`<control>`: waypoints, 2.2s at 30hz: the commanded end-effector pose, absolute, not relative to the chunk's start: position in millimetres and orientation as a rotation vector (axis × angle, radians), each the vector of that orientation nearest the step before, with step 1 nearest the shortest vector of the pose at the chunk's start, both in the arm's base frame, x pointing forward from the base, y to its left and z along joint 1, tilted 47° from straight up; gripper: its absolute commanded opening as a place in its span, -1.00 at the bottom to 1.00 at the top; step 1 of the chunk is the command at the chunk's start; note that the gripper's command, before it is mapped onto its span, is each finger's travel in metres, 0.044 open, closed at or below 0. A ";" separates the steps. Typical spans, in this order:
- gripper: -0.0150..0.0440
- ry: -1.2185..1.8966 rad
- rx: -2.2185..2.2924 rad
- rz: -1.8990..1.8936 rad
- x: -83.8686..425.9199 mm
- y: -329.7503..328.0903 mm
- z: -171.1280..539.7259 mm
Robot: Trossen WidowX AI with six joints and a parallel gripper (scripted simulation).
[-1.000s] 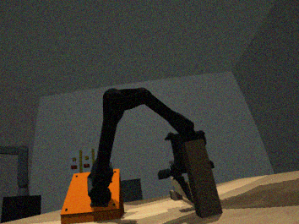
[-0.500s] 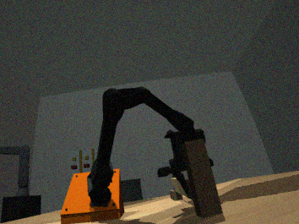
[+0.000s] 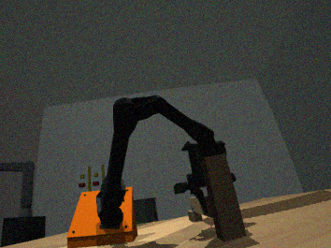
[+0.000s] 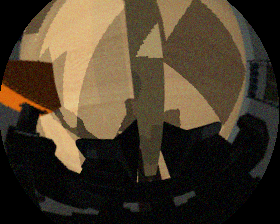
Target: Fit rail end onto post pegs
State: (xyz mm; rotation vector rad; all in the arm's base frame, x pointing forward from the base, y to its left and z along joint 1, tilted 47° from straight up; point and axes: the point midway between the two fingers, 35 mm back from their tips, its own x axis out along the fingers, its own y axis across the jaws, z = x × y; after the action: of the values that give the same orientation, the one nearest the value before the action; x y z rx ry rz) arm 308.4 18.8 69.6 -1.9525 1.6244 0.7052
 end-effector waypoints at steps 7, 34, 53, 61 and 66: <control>-0.49 1.618 -1.941 0.716 307.0 24.9 72.6; -0.49 1.618 -1.941 0.716 306.5 26.8 74.3; -0.49 1.618 -1.941 0.716 306.8 25.5 76.6; -0.49 1.618 -1.941 0.716 307.1 23.4 78.0; -0.49 1.618 -1.941 0.716 307.3 22.1 79.0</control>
State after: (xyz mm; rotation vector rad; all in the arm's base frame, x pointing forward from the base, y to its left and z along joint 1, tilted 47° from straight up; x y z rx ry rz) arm 307.0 22.9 78.1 -1.9364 1.6204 0.7127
